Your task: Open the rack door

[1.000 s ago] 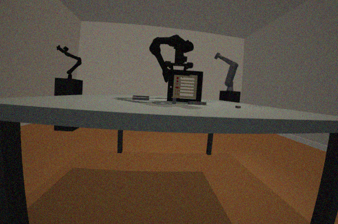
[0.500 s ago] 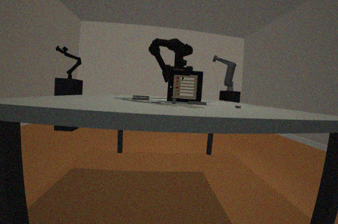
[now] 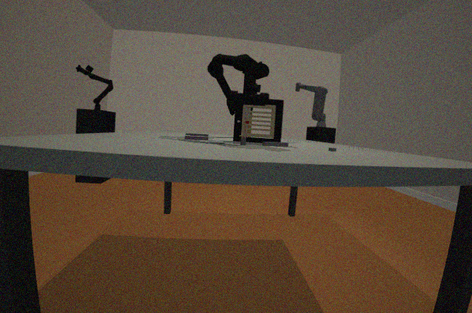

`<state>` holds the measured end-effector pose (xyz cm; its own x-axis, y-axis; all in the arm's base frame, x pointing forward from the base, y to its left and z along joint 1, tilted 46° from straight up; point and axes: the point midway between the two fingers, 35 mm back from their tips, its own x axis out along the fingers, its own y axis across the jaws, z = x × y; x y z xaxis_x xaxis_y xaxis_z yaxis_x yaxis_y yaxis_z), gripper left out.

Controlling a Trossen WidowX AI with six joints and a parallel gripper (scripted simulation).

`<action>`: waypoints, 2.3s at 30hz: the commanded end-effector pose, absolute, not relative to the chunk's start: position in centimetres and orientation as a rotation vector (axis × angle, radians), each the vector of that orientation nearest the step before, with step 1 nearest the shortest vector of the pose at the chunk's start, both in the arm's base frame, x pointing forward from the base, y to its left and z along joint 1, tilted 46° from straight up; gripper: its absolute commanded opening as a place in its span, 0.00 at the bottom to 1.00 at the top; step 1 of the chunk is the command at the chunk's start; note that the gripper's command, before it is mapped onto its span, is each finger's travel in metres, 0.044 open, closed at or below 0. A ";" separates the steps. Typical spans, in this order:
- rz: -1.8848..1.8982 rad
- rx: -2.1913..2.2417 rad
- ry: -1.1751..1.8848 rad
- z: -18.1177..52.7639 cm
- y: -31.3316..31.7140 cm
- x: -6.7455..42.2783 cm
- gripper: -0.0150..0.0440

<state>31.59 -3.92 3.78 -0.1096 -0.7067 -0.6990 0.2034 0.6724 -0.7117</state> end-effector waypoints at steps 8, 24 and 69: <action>-0.811 -0.440 1.491 3.8 -3.9 31.6 0.29; -1.267 0.096 1.102 3.8 -3.9 31.6 0.29; -1.760 0.965 0.229 3.8 -3.9 31.6 0.76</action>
